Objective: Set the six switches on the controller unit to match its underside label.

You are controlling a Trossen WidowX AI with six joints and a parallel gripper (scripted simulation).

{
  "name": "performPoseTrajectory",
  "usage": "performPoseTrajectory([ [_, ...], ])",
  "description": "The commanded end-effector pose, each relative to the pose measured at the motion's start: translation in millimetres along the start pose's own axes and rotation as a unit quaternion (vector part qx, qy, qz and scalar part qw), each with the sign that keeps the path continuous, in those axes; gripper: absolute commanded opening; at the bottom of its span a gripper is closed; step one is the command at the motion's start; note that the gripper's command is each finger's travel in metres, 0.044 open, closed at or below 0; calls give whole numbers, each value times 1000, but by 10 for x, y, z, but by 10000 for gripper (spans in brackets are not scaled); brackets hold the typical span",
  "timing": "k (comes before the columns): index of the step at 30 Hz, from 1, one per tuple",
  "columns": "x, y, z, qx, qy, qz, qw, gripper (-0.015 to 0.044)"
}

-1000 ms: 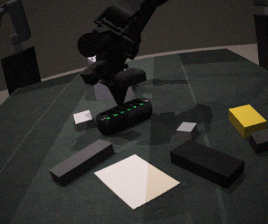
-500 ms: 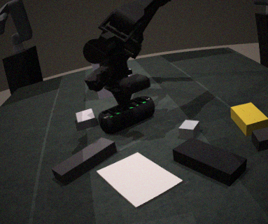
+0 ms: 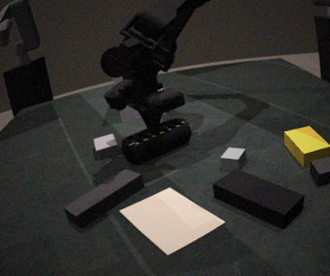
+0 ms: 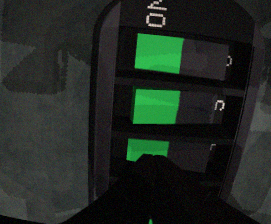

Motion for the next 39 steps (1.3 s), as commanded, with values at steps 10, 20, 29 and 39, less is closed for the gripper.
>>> performPoseTrajectory([
  [10, -391, 69, -102, -2, -6, -6, 1000, 0],
  [20, -397, 77, -110, -3, -6, -6, 1000, 0],
  [29, -394, 77, -100, -3, -4, -6, 1000, 0],
  [39, -144, 142, 448, -3, 83, -14, 996, 0],
])
Point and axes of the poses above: the point midway between the two fingers, 35 mm back from their tips, its own x axis out along the fingers, its own z axis across the jaws, y = z × x, the point moved 6 cm from there along -x, back along the fingers, and after that the axes turned 6 degrees about x, right-handed, at the moved point
